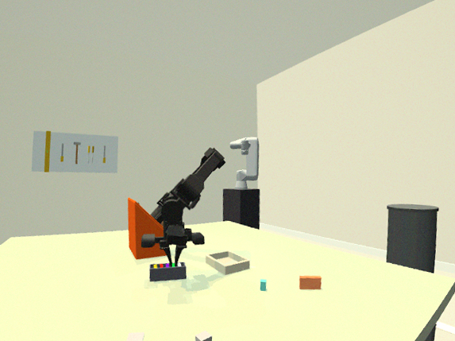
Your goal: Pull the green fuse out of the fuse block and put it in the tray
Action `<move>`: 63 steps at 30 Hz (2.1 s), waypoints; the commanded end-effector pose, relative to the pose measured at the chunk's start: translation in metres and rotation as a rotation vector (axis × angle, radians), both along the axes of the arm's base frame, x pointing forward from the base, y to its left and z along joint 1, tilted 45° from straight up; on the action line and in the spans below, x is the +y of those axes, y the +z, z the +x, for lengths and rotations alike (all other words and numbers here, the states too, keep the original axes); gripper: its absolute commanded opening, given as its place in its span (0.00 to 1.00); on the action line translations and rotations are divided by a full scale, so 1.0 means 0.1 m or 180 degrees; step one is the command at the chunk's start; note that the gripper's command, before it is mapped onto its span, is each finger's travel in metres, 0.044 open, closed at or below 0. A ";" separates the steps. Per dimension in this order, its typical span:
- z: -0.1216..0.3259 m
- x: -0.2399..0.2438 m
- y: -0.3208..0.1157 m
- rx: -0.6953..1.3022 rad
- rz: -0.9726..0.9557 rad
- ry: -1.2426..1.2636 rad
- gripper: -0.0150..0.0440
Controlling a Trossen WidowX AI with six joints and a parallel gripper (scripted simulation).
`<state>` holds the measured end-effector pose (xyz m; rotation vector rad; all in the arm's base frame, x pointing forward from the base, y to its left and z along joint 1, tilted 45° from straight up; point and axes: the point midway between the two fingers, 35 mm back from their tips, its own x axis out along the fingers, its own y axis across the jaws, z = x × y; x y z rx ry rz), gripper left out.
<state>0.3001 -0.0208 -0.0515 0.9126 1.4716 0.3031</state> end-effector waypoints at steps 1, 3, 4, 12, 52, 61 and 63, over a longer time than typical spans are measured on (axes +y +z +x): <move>0.00 0.00 0.00 -0.0001 0.0000 0.0001 0.25; 0.00 0.00 0.00 -0.0001 0.0000 0.0001 0.25; 0.00 0.00 0.00 -0.0001 0.0000 0.0001 0.25; 0.00 -0.03 0.03 0.0000 0.0000 0.0000 0.25; -0.03 -0.16 0.16 0.0009 0.0003 -0.0007 0.25; -0.04 -0.19 0.19 0.0011 0.0004 -0.0009 0.25; -0.04 -0.20 0.20 0.0011 0.0005 -0.0009 0.25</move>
